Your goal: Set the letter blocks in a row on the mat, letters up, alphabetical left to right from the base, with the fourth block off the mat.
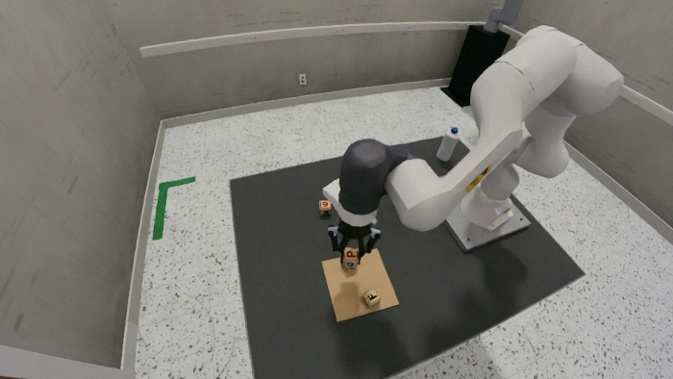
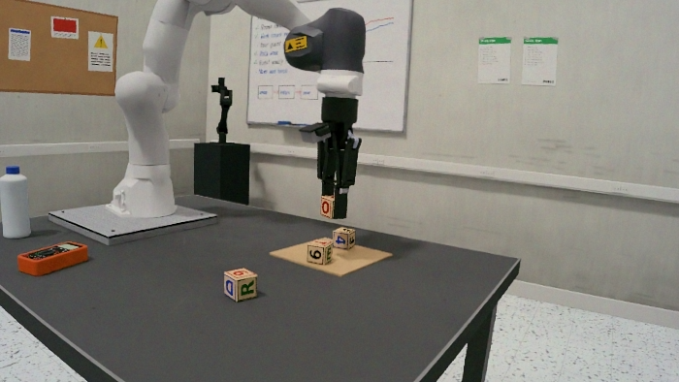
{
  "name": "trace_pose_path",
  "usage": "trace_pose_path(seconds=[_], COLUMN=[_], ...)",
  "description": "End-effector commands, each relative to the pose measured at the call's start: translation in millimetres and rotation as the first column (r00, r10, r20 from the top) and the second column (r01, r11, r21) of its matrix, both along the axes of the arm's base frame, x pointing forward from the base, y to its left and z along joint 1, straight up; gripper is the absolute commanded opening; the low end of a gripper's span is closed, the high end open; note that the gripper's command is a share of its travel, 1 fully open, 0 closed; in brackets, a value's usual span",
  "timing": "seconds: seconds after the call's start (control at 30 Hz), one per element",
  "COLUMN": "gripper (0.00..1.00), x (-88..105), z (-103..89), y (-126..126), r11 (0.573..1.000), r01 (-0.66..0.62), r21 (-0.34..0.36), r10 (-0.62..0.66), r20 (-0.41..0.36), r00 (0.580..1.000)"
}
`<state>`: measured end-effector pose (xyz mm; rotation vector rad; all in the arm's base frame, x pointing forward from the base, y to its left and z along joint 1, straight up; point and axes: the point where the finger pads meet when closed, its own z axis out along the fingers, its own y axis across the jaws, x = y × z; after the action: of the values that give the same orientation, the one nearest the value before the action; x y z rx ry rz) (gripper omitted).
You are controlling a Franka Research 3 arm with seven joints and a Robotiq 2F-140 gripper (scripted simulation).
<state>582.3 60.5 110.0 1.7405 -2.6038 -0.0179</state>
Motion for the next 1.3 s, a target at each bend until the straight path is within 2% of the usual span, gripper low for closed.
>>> trace_pose_path(seconds=[0.0,0.07,0.5,0.63,0.67,0.93,1.27], gripper=[0.31,0.31,0.31,0.31,0.31,0.31,0.31], x=[-0.8,-0.8,-12.9,-14.6,-16.9,-23.8,-24.2], z=[1.1,1.1,2.4,2.6,2.8,3.6,3.7], y=[4,4,24,27,30,41,41], r11=[0.990,0.990,0.933,0.922,0.904,0.845,0.841], r01=[-0.138,-0.138,-0.360,-0.388,-0.427,-0.535,-0.541], r21=[0.003,0.003,0.000,-0.001,-0.002,-0.005,-0.005], r10=[0.138,0.138,0.360,0.388,0.427,0.535,0.541], r20=[0.009,0.009,0.012,0.012,0.013,0.014,0.014], r00=[0.990,0.990,0.933,0.921,0.904,0.845,0.841])
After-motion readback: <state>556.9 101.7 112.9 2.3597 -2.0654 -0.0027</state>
